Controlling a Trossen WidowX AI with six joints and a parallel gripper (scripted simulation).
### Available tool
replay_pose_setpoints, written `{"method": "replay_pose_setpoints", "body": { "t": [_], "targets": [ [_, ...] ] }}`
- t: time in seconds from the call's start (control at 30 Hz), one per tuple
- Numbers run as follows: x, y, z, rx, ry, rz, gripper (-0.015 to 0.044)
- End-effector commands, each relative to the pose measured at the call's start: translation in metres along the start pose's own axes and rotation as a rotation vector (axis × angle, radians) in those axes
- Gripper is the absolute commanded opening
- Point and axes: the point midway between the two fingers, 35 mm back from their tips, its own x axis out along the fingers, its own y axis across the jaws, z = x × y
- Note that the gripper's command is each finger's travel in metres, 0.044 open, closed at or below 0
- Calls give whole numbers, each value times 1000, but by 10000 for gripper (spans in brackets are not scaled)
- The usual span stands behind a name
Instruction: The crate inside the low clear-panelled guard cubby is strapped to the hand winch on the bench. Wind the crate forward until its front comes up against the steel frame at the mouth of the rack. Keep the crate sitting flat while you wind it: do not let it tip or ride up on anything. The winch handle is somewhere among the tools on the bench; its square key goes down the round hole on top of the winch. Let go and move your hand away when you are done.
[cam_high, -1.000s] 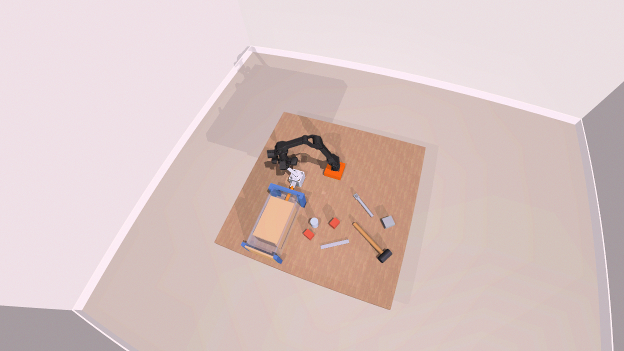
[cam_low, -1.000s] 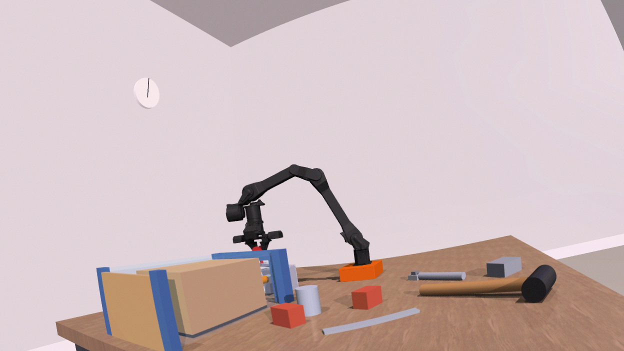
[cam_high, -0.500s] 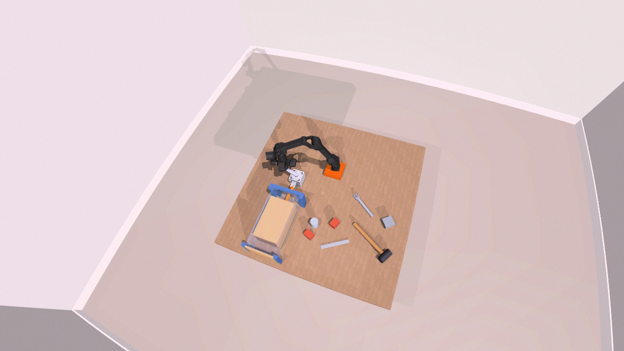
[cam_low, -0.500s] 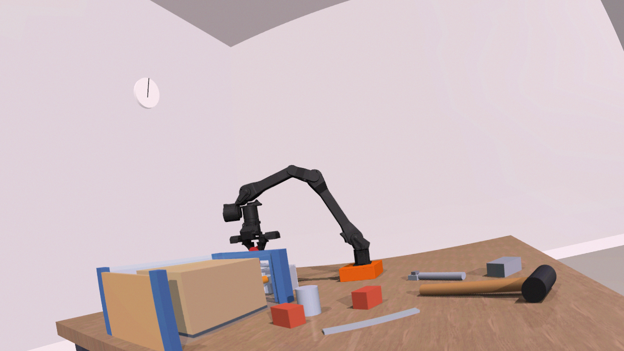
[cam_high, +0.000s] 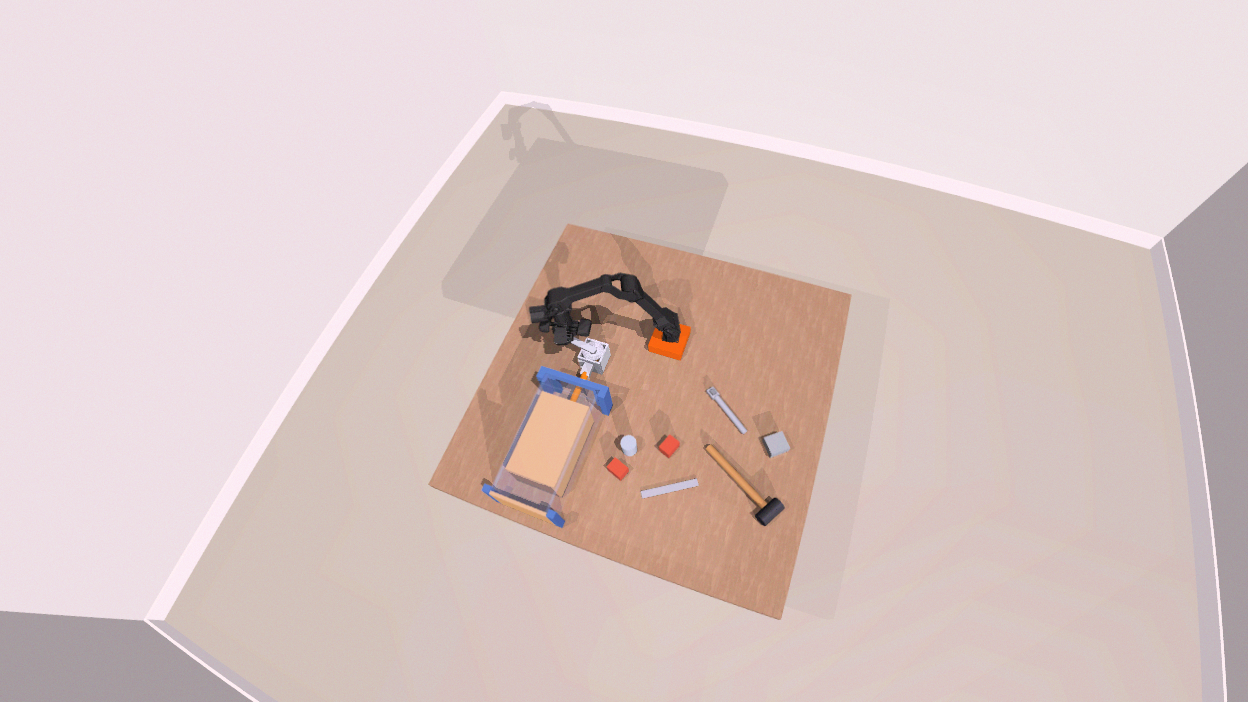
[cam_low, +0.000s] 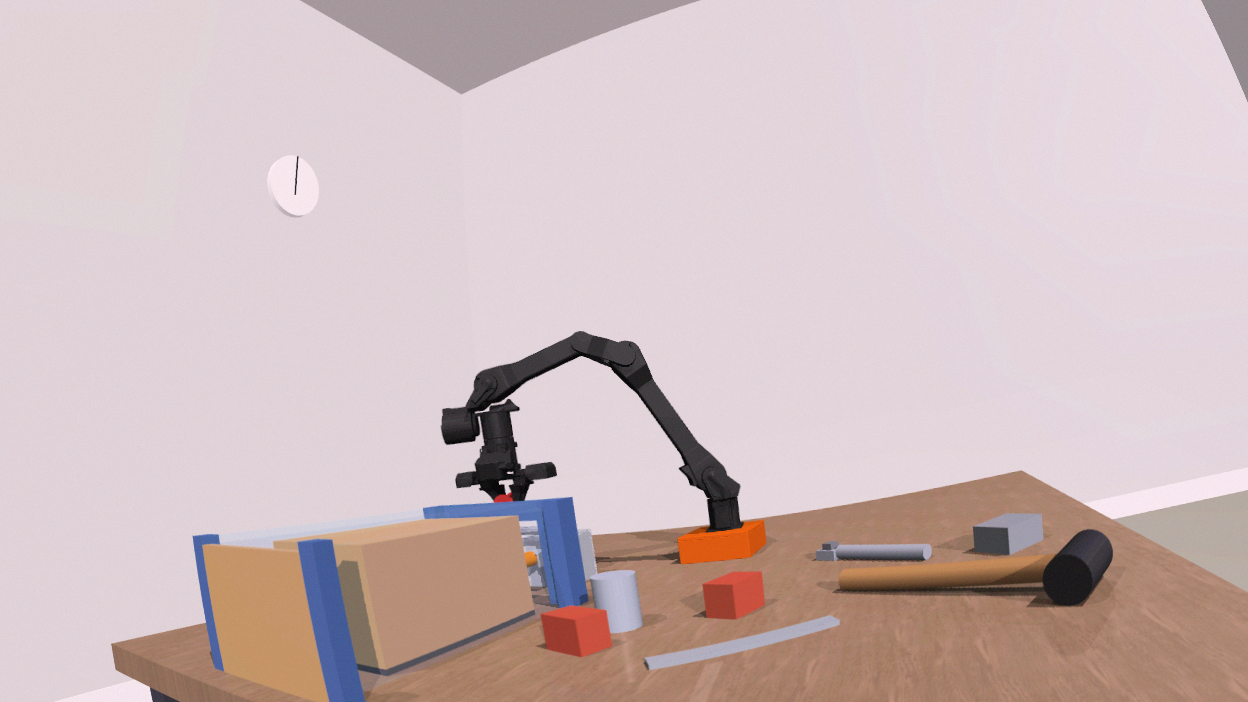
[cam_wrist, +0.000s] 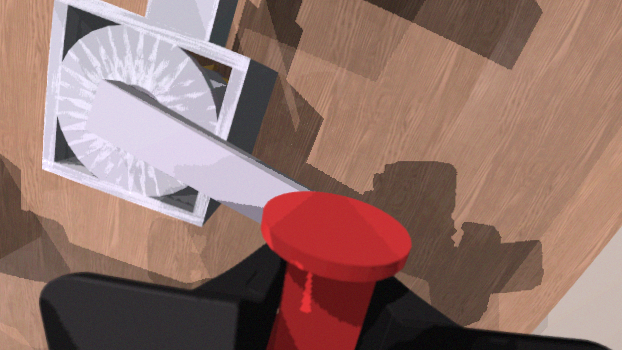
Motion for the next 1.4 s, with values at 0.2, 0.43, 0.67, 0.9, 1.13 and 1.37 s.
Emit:
{"method": "replay_pose_setpoints", "body": {
  "t": [0.2, 0.43, 0.67, 0.9, 1.13, 1.37],
  "targets": [
    [-1, -4, 31, -27, -34, -16, 0],
    [-1, -4, 39, -27, -35, -16, 0],
    [-2, -4, 46, -27, -35, -16, 0],
    [-2, -2, 54, -27, -36, -16, 0],
    [-2, 0, 61, -27, -37, -15, 0],
    [-2, 2, 68, -27, -37, -15, 0]
  ]
}}
